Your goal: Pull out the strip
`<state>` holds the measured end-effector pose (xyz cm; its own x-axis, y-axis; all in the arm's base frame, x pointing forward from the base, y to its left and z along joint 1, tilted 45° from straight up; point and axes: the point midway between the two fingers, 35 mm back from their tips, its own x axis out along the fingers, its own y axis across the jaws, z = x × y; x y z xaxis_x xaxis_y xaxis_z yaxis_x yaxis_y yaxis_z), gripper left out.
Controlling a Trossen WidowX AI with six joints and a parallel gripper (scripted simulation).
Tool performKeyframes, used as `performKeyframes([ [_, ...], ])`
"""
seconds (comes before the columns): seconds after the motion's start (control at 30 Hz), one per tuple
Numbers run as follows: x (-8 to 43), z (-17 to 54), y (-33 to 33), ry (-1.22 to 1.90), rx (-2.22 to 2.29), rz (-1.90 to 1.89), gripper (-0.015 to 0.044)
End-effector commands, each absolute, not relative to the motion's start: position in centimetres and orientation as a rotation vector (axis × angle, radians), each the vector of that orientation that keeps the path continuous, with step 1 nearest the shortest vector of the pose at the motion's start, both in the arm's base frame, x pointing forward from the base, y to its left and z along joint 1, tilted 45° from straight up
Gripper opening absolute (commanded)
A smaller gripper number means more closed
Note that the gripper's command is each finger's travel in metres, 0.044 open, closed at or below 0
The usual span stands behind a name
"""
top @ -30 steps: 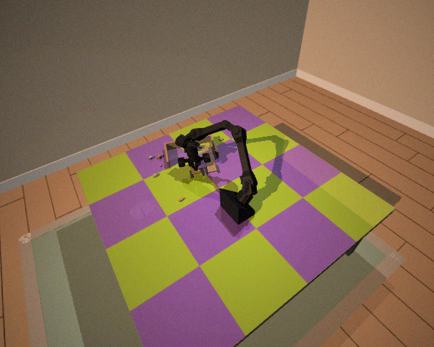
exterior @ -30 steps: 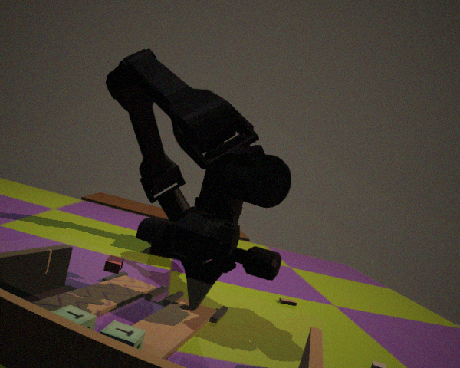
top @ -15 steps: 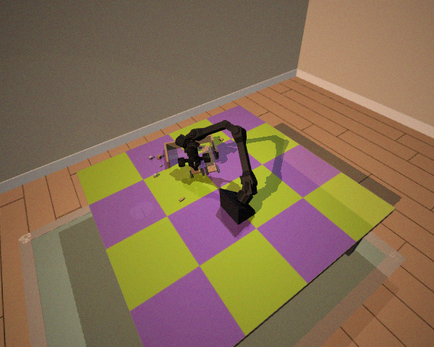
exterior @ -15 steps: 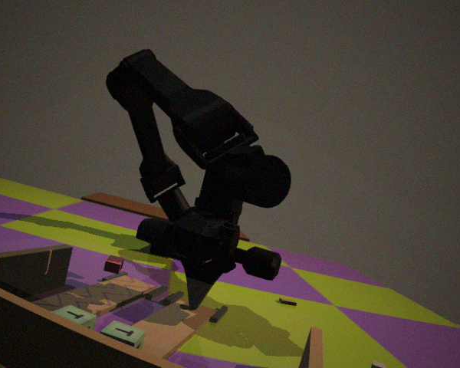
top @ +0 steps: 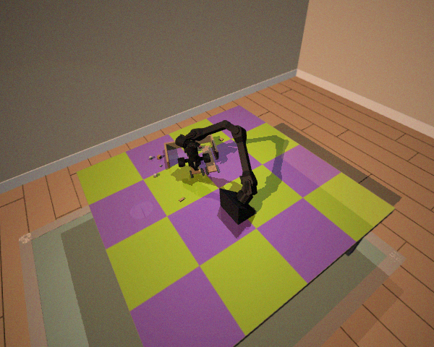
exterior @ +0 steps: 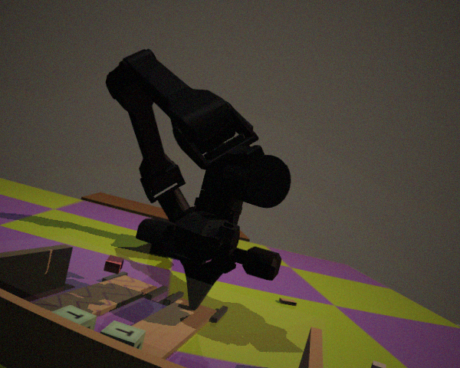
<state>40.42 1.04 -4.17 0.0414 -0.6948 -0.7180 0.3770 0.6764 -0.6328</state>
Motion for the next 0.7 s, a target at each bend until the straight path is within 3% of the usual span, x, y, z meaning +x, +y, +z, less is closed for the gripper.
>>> performKeyframes([
  [0.0, 40.51, -4.22, 0.85, 1.284, -0.31, -0.84, 0.0],
  [0.67, 39.65, -4.63, 1.03, 1.285, -0.31, -0.84, 0.0],
])
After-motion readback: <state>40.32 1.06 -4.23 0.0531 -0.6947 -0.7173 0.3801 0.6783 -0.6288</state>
